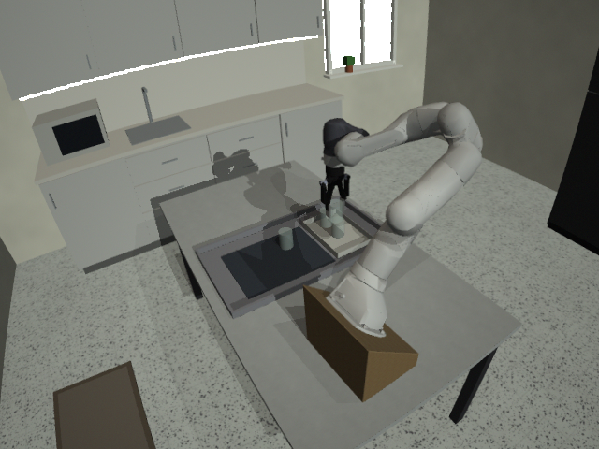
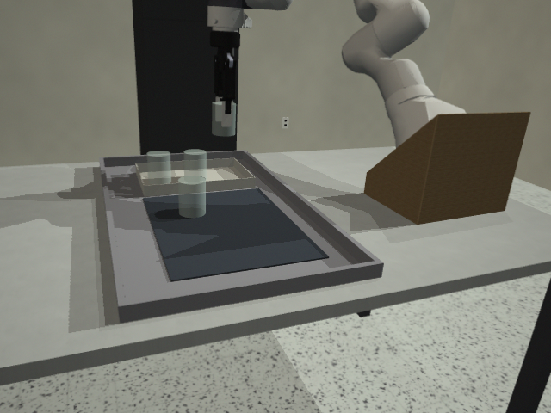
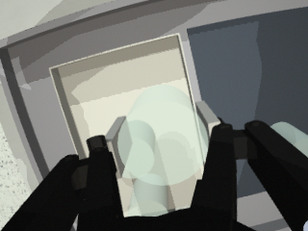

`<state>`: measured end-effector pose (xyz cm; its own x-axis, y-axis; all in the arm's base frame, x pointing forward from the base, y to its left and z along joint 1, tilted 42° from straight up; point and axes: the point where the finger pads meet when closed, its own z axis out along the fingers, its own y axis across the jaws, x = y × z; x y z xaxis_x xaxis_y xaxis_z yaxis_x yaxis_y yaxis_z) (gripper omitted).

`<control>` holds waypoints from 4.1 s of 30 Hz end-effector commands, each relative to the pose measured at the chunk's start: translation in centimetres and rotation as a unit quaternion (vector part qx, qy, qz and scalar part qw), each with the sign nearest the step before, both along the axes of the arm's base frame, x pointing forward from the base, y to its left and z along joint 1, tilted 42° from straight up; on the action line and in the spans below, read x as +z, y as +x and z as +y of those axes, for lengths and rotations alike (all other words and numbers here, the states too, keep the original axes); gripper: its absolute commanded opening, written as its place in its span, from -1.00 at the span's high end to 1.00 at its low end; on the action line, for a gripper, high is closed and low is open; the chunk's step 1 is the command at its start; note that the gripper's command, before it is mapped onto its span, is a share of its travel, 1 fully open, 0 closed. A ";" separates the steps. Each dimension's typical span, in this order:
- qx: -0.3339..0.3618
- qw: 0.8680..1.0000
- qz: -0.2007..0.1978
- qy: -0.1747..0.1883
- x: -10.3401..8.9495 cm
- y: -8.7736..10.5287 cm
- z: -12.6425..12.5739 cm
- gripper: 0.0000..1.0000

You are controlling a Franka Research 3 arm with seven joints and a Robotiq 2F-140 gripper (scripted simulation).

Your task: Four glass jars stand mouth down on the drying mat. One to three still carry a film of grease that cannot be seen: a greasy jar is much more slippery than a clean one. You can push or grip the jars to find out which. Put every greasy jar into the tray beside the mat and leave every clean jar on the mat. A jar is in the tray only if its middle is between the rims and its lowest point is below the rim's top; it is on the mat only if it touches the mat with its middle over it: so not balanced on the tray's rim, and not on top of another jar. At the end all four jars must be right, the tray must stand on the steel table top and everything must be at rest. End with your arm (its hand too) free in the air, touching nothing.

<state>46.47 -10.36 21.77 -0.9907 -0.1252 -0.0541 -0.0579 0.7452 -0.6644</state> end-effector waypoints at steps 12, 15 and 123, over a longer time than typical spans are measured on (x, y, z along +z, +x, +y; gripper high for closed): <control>0.010 1.000 0.012 -0.006 2.7 -1.4 -3.4 1.00; 0.010 1.000 0.012 -0.006 3.3 -1.6 -4.1 1.00; 0.010 1.000 0.012 -0.006 -6.5 -0.2 -13.7 -1.00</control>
